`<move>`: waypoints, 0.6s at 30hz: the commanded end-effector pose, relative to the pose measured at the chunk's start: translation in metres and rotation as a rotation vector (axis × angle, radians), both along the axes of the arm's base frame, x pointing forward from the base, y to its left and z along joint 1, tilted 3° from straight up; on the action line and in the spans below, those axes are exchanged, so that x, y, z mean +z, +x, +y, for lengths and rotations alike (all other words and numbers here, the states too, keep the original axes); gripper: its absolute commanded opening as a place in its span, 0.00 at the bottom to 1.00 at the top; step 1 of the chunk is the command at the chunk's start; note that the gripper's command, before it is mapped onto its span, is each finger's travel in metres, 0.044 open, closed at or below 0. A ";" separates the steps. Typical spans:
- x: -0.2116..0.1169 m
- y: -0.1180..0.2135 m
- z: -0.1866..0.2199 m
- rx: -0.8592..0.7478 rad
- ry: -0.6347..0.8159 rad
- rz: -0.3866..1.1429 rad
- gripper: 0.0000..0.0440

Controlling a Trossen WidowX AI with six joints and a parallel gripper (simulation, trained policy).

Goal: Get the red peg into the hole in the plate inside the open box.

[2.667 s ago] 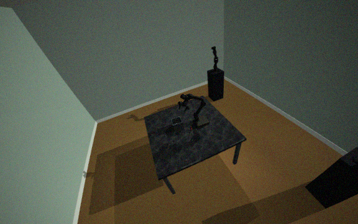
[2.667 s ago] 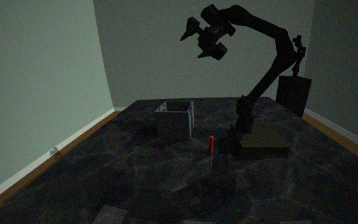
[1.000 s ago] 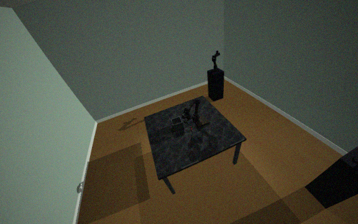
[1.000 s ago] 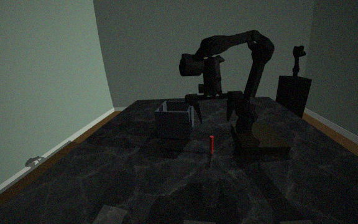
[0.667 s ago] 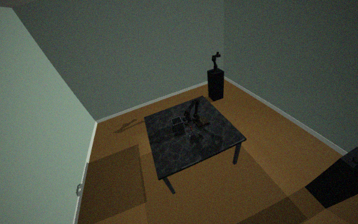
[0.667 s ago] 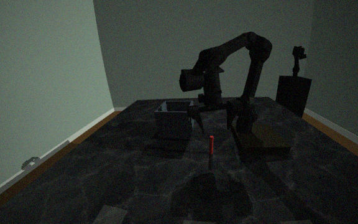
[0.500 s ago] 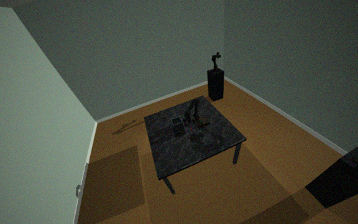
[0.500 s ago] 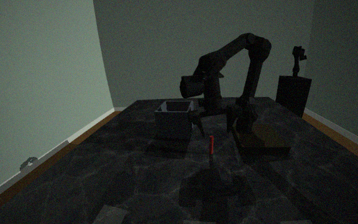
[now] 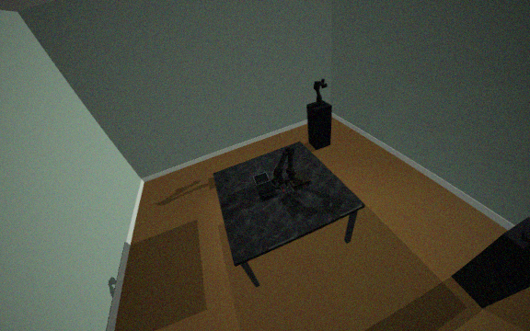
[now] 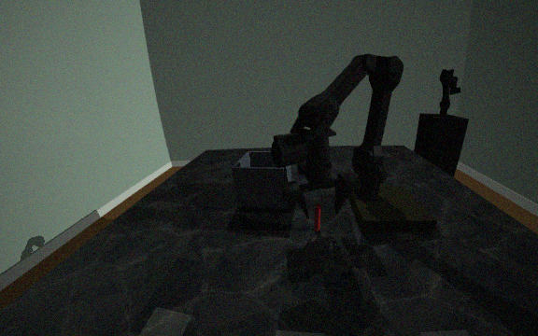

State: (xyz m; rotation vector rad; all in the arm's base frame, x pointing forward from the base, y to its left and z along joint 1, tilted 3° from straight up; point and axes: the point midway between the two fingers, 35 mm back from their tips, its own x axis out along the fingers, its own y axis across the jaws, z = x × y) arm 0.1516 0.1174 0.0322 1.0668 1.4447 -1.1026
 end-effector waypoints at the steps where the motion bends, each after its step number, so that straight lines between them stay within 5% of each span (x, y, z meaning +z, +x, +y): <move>1: -0.010 0.003 0.002 0.007 -0.002 -0.006 0.59; 11: -0.021 0.012 0.012 0.055 0.020 -0.027 0.01; 18: -0.009 0.021 0.018 0.036 0.064 -0.066 0.00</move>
